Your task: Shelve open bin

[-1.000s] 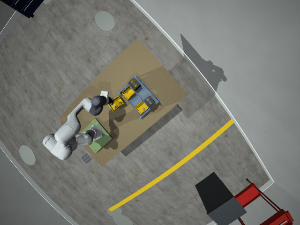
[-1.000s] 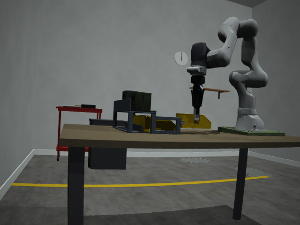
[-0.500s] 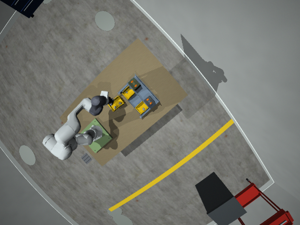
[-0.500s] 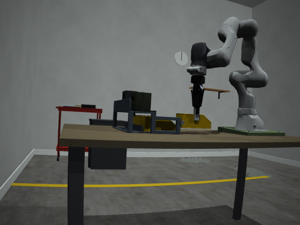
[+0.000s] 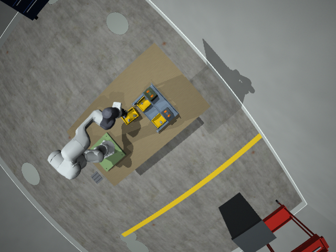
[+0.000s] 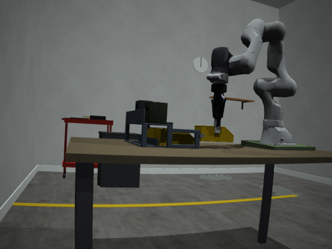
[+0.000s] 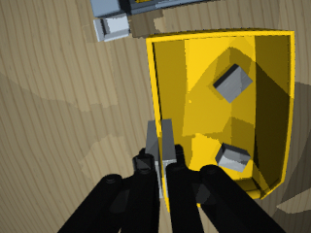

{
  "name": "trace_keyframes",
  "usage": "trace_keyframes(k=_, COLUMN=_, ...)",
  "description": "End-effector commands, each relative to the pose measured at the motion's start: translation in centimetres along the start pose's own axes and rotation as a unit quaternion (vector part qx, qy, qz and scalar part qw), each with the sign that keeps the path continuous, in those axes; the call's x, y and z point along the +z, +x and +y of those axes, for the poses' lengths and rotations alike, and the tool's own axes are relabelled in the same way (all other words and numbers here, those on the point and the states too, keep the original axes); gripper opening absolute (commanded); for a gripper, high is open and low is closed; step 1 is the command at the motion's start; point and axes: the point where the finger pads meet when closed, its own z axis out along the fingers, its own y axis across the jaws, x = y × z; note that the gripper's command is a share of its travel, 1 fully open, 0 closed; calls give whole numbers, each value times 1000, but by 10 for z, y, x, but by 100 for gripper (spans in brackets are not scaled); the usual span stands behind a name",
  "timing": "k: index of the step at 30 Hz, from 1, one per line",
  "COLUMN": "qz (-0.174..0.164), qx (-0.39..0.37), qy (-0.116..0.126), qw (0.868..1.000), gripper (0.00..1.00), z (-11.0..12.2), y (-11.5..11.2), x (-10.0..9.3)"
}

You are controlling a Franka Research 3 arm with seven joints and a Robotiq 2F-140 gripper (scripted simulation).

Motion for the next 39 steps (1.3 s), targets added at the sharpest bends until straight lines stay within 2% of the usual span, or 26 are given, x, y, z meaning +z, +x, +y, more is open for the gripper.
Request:
trace_keyframes(k=1, qz=1, qx=-2, qy=0, qw=1000, gripper=0, z=4, y=1, x=-1)
trace_keyframes(k=13, qz=1, qx=-11, qy=0, qw=1000, gripper=0, z=26, y=-2, x=-1)
trace_keyframes(k=28, qz=1, qx=-35, qy=0, qw=999, gripper=0, z=82, y=-8, x=1)
trace_keyframes(k=39, qz=1, qx=-46, qy=0, qw=999, gripper=0, z=107, y=-11, x=2)
